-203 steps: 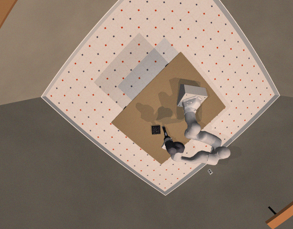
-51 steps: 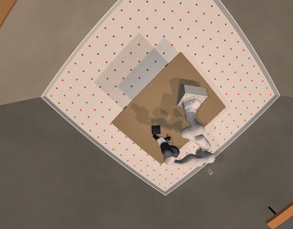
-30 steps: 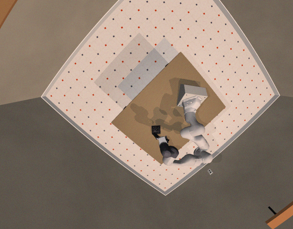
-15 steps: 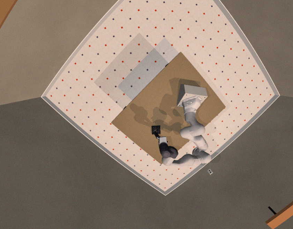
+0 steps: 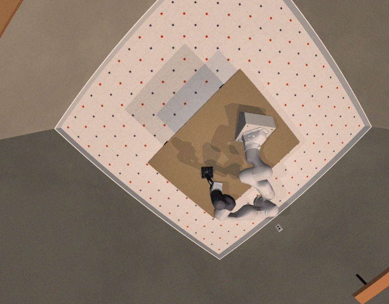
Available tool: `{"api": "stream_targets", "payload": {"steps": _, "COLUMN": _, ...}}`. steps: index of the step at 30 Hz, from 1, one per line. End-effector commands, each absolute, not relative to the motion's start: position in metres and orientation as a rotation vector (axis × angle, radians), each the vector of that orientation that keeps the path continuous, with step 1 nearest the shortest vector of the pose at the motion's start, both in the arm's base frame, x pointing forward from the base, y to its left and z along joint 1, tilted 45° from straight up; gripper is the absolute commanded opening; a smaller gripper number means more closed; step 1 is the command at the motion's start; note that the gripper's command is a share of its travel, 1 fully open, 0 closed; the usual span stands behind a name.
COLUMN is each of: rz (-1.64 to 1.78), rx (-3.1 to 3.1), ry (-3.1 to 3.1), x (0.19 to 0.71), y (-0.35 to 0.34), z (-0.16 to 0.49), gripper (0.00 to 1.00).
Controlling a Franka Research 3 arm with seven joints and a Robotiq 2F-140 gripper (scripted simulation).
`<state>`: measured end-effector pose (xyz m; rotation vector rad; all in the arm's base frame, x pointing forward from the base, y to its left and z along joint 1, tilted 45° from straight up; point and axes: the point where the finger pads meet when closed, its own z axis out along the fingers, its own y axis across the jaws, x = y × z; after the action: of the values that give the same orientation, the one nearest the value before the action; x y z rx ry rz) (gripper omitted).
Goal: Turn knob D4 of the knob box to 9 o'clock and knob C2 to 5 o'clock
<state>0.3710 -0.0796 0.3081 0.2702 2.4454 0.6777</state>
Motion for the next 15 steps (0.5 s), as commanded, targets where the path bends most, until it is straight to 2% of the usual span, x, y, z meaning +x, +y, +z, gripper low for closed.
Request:
{"api": "stream_targets", "payload": {"steps": 1, "rz": 0.743, "rx": 0.465, "ry": 2.443, "x": 0.3728, "y": -0.0786, "z": 0.3099, "gripper": 1.0}}
{"api": "stream_targets", "payload": {"steps": 15, "rz": 0.828, "rx": 0.737, "ry": 2.418, "x": 0.3762, "y": -0.083, "z": 0.3113, "gripper": 1.0}}
